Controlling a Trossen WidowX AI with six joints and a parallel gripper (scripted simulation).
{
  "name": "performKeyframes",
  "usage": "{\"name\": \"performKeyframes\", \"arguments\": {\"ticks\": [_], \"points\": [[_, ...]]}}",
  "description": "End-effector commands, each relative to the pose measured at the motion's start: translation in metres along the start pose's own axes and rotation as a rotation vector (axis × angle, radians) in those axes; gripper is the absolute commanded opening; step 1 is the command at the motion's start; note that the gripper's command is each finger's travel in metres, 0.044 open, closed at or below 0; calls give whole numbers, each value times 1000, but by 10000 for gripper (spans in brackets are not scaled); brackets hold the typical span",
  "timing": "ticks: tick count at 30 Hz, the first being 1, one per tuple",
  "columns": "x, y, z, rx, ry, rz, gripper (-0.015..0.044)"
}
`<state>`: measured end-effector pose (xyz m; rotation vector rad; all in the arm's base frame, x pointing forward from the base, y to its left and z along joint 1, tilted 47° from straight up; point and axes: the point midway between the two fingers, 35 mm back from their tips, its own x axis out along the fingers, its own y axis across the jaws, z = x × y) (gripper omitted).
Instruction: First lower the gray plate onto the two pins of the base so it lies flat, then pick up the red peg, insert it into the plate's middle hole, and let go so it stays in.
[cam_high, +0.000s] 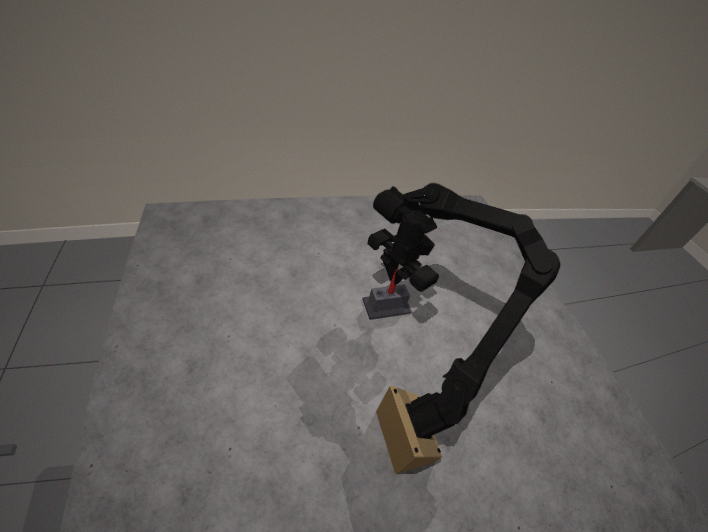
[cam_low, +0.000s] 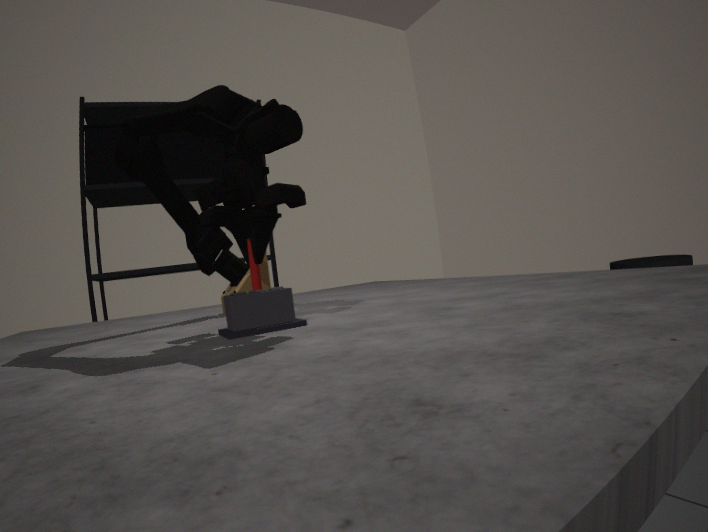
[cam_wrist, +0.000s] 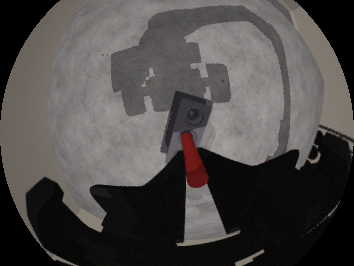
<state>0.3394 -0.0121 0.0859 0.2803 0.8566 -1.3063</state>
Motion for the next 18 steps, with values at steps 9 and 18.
{"name": "performKeyframes", "arguments": {"ticks": [9, 18], "points": [[1, 0, 0, 0, 0, -1, 0], [2, -1, -2, 0, 0, -1, 0]]}}
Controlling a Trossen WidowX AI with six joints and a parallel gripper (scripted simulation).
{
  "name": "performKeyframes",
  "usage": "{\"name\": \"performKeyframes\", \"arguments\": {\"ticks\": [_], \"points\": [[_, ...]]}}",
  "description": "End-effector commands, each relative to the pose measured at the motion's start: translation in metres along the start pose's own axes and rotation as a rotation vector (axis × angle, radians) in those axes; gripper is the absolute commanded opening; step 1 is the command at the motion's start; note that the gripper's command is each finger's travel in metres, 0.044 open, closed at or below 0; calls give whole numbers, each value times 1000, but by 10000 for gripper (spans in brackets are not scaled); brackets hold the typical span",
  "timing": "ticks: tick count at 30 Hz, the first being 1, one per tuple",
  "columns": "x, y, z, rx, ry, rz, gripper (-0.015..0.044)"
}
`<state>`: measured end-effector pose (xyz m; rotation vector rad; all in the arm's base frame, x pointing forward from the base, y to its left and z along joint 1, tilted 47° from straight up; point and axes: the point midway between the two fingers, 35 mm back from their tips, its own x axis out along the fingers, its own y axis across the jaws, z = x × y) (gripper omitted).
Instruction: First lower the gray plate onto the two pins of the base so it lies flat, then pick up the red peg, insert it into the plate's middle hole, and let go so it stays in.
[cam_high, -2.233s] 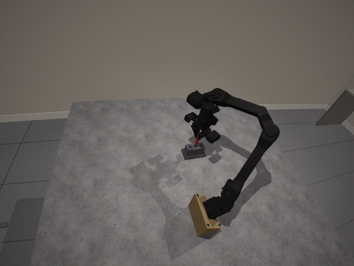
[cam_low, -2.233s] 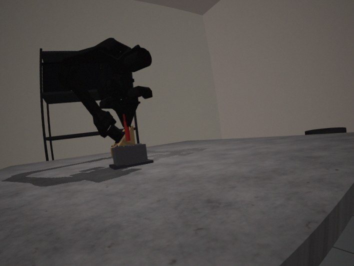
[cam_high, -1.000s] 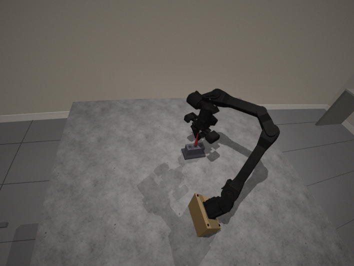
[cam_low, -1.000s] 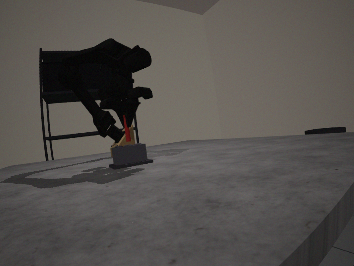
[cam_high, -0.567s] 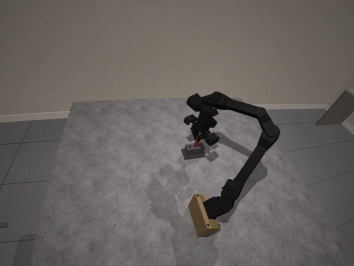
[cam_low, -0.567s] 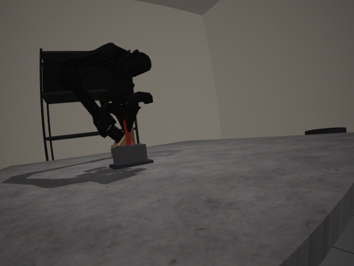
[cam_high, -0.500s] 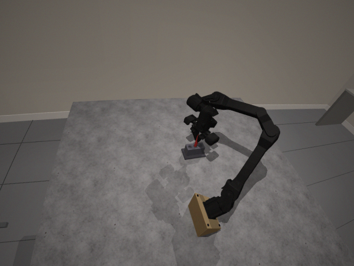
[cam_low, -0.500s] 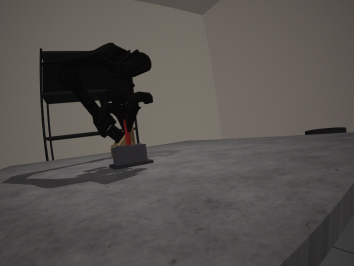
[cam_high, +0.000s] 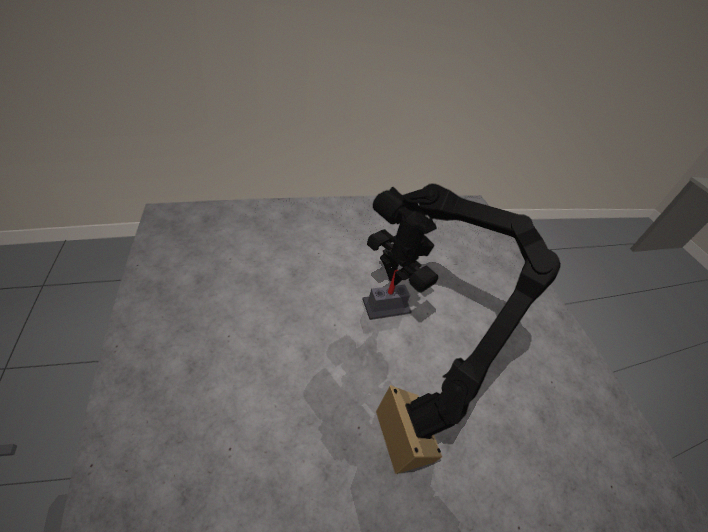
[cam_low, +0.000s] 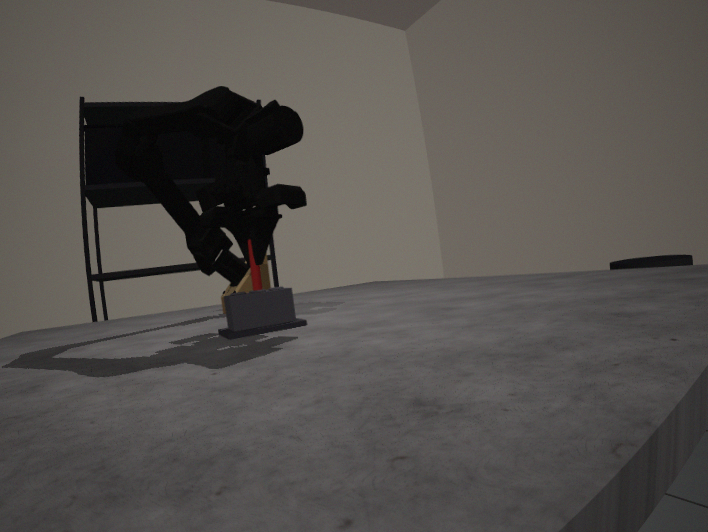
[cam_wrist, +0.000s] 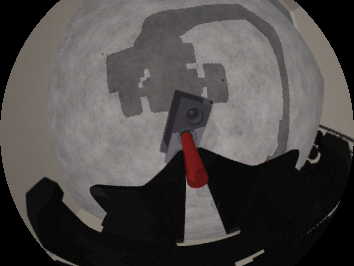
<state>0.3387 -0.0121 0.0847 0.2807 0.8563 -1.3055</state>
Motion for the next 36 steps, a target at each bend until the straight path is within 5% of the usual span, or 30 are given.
{"name": "performKeyframes", "arguments": {"ticks": [1, 17, 23, 36], "points": [[1, -1, -1, 0, 0, -2, 0], [1, 0, -1, 0, 0, 0, 0], [1, 0, -1, 0, 0, 0, 150], [0, 0, -1, -1, -2, -2, 150]]}}
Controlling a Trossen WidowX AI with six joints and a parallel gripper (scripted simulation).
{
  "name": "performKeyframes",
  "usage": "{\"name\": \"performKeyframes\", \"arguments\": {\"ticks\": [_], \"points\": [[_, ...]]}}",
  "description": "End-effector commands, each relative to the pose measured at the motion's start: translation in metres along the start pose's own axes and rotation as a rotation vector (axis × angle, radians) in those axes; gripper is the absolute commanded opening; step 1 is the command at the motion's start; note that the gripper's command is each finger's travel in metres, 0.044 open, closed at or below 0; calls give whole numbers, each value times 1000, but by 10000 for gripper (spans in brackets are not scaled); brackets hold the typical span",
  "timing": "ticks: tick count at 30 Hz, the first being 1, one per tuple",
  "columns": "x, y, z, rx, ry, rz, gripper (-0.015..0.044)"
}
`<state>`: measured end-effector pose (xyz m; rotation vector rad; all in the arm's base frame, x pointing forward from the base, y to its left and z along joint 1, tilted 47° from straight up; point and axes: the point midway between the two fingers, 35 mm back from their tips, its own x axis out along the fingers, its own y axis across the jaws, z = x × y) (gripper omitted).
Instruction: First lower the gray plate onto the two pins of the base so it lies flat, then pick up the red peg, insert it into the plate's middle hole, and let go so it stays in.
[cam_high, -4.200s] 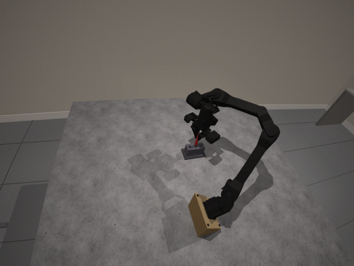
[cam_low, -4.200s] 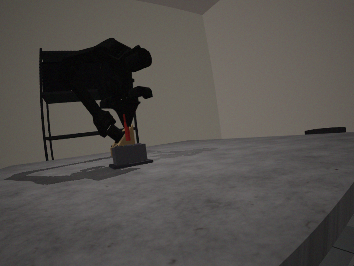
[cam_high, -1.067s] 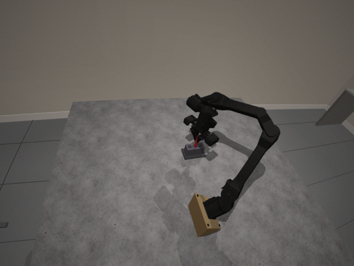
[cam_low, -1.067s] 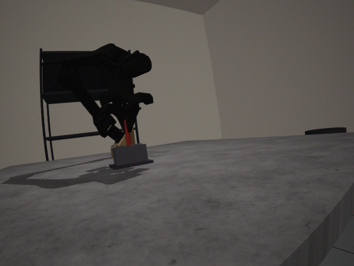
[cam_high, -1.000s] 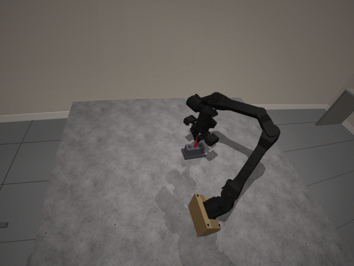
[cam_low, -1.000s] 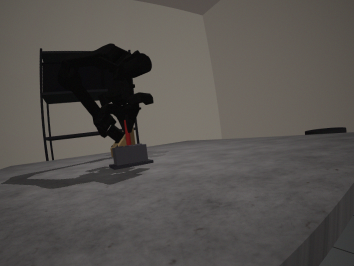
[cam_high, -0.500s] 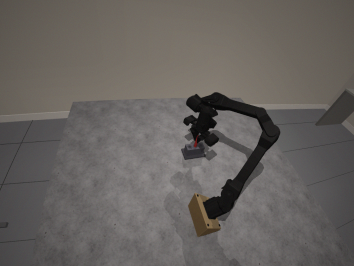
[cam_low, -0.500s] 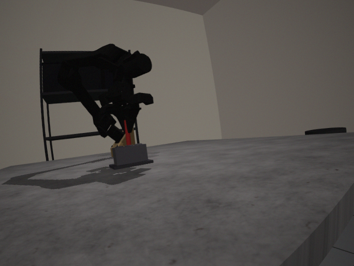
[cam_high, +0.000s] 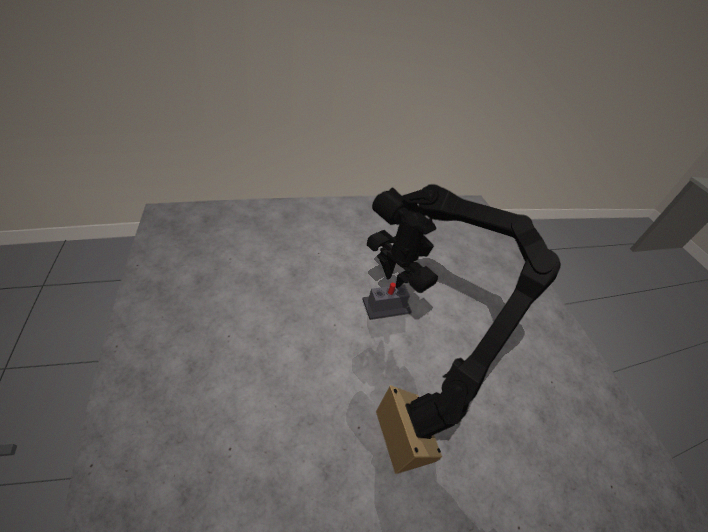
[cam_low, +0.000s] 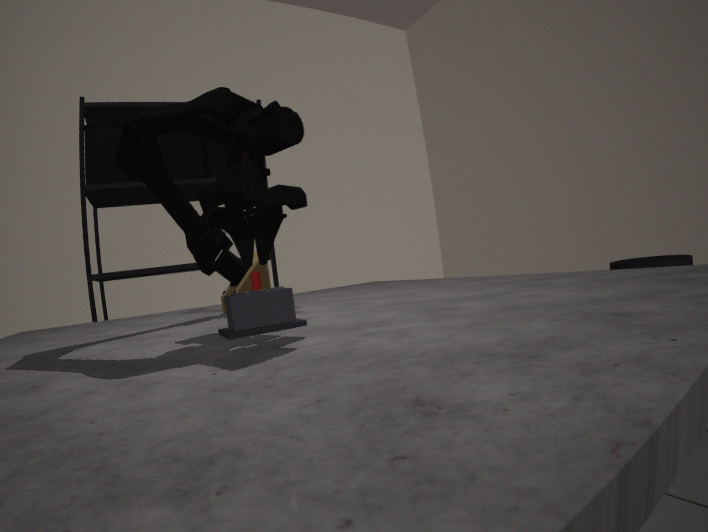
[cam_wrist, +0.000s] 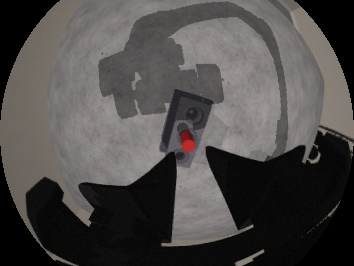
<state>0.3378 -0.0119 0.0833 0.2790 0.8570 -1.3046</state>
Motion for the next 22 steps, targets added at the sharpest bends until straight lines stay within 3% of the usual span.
{"name": "performKeyframes", "arguments": {"ticks": [1, 22], "points": [[-2, 0, 0, 0, -2, -3, 150], [-19, -2, -2, -2, -4, -4, 150]]}}
